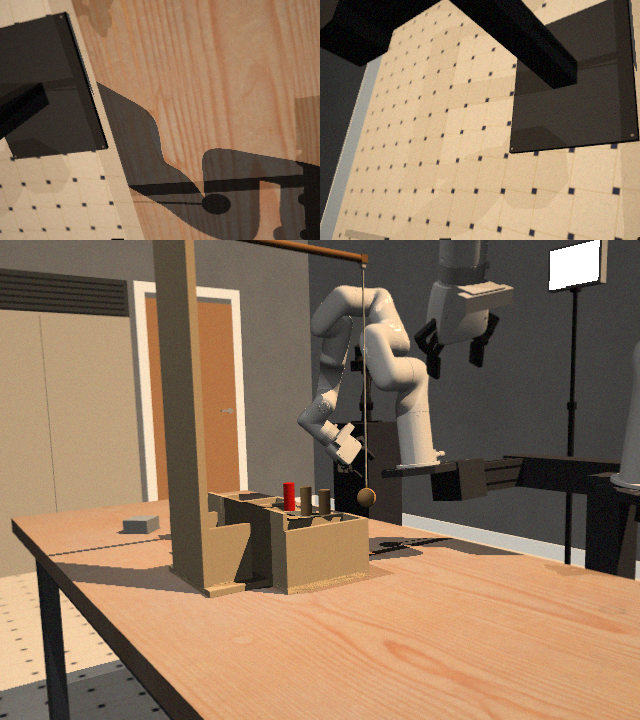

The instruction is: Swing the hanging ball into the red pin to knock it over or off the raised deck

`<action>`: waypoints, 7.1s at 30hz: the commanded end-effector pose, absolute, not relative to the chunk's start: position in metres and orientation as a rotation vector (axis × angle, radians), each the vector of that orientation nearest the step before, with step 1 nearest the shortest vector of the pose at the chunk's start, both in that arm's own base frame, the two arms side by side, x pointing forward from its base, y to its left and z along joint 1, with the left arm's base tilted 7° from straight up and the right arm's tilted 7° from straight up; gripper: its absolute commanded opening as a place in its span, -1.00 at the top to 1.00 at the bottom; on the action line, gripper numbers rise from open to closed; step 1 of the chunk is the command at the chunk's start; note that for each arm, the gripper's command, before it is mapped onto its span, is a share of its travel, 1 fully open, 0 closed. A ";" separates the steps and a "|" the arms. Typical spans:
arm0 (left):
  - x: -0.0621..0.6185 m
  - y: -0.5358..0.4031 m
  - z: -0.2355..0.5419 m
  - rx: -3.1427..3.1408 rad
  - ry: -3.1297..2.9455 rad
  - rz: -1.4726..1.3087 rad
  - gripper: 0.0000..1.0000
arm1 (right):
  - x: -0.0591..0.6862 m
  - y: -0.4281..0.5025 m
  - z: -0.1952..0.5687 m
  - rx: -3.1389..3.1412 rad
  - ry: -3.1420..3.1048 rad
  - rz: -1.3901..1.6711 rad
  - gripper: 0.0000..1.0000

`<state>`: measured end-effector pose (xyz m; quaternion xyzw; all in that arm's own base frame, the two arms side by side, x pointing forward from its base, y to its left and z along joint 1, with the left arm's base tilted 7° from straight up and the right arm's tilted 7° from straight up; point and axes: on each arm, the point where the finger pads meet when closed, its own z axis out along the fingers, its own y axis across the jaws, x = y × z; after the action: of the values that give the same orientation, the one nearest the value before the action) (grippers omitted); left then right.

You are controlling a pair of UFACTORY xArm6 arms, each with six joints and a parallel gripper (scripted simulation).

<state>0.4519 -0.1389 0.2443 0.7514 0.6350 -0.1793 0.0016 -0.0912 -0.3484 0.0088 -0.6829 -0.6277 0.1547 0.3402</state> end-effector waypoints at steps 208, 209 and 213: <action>0.379 -0.354 0.068 -1.050 -4.096 0.298 -1.00 | -0.010 -0.399 0.301 -2.253 2.313 -0.143 -1.00; 0.383 -0.356 0.066 -1.050 -4.096 0.298 -1.00 | -0.010 -0.399 0.301 -2.253 2.313 -0.143 -1.00; 0.395 -0.360 0.060 -1.050 -4.096 0.298 -1.00 | -0.010 -0.399 0.301 -2.253 2.313 -0.143 -1.00</action>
<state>0.3744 -0.3491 0.0692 0.2117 0.8256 -0.0580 0.5198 -0.0105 -0.3979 0.2987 -0.6965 0.7150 -0.0425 -0.0436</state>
